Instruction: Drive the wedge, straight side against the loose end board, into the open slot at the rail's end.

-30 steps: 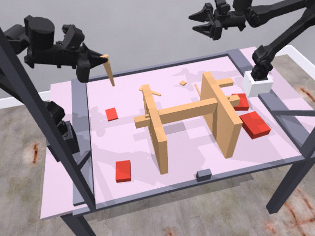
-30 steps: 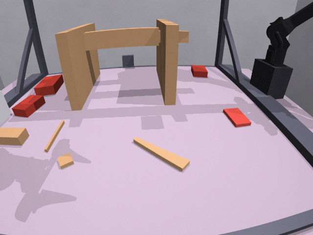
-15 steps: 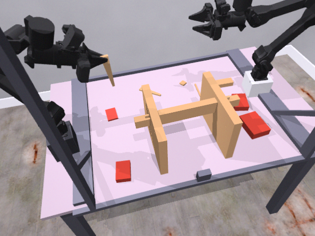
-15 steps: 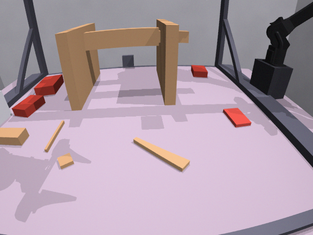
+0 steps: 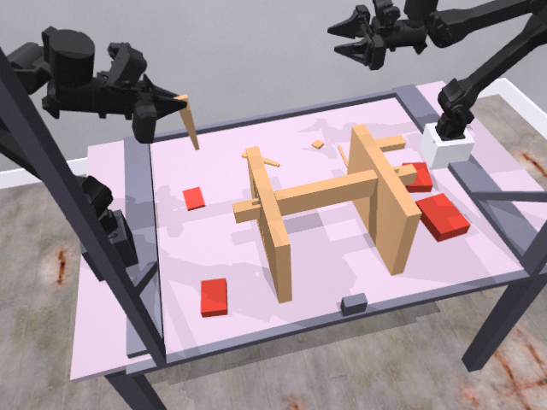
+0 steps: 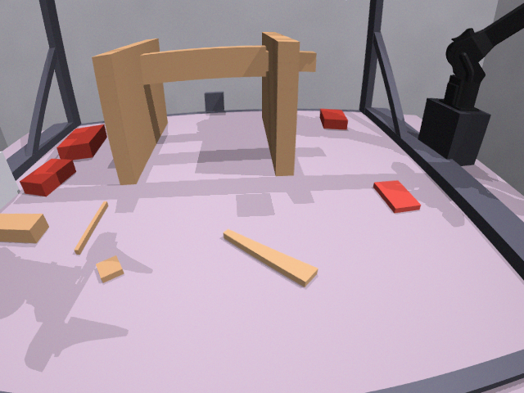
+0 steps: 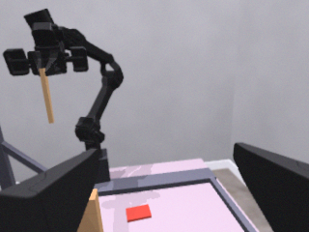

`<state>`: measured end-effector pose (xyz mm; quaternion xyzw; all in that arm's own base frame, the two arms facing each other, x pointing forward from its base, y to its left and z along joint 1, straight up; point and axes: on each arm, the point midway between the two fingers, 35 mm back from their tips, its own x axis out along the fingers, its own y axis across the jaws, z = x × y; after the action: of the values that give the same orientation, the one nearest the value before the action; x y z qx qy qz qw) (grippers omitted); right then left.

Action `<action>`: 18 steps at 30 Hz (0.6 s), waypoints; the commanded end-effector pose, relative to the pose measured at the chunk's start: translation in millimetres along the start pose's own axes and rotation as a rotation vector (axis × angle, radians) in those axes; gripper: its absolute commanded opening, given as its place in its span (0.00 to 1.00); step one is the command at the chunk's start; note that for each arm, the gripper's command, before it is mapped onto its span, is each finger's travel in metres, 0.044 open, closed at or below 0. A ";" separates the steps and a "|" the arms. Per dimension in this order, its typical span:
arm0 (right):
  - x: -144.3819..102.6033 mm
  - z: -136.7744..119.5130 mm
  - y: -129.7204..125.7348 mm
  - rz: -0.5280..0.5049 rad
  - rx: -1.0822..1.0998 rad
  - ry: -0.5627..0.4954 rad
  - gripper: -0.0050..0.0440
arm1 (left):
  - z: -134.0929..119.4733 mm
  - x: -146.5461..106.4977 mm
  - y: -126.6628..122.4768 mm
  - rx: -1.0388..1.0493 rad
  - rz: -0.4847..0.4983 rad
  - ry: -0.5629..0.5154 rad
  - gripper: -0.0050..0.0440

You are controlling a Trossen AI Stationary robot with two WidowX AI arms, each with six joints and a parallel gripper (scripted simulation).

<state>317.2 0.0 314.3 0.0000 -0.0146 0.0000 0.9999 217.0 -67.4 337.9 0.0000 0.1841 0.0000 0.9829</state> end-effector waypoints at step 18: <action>-1.2 8.6 0.0 0.000 0.000 -0.021 0.92 | -62.5 78.7 8.5 -0.236 0.121 0.404 0.00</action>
<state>317.2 0.0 314.3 0.0000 -0.0146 0.0000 0.9999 252.4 -63.4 273.5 -0.0665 0.3204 0.0589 0.9431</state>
